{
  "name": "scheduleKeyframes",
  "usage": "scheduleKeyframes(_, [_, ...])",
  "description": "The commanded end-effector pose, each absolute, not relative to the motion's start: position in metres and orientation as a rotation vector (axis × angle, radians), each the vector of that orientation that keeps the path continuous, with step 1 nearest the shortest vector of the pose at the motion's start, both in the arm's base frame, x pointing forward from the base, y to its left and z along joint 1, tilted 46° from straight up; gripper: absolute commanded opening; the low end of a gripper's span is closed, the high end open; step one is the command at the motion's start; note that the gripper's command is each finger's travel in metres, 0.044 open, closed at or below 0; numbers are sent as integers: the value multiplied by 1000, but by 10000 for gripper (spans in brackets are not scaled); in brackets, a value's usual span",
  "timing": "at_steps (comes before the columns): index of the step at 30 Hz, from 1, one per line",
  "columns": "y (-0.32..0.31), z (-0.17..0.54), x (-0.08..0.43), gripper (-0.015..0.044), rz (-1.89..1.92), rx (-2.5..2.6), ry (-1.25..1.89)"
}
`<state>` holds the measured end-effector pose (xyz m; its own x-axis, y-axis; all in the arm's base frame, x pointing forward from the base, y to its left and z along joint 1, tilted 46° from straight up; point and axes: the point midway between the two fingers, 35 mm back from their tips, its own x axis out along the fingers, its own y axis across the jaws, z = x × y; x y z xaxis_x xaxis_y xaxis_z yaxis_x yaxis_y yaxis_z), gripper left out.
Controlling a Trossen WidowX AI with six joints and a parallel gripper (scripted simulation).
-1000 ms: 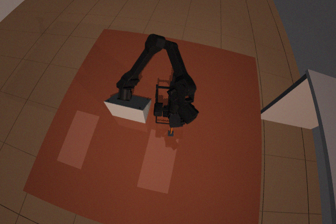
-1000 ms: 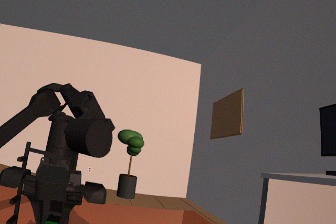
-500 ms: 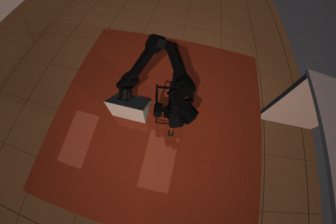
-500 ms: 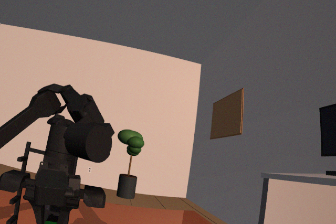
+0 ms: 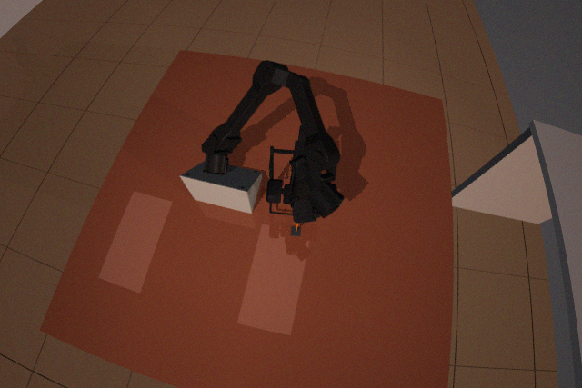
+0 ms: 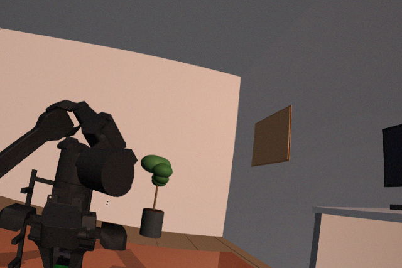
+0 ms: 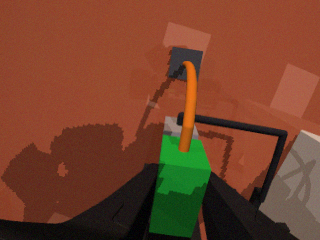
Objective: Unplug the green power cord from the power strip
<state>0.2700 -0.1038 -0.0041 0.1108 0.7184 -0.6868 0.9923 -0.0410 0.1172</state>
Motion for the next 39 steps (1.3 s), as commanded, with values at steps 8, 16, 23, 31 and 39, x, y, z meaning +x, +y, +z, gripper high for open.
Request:
scheduleKeyframes(8, [-125,-20,273,0,-627,1806,1642])
scheduleKeyframes(16, [-135,-28,273,0,-627,1806,1641])
scheduleKeyframes(23, [-145,-34,273,0,-627,1807,1641])
scheduleKeyframes(31, [-138,-31,274,160,-623,1803,1642])
scheduleKeyframes(39, [-138,-31,274,160,-623,1803,1642])
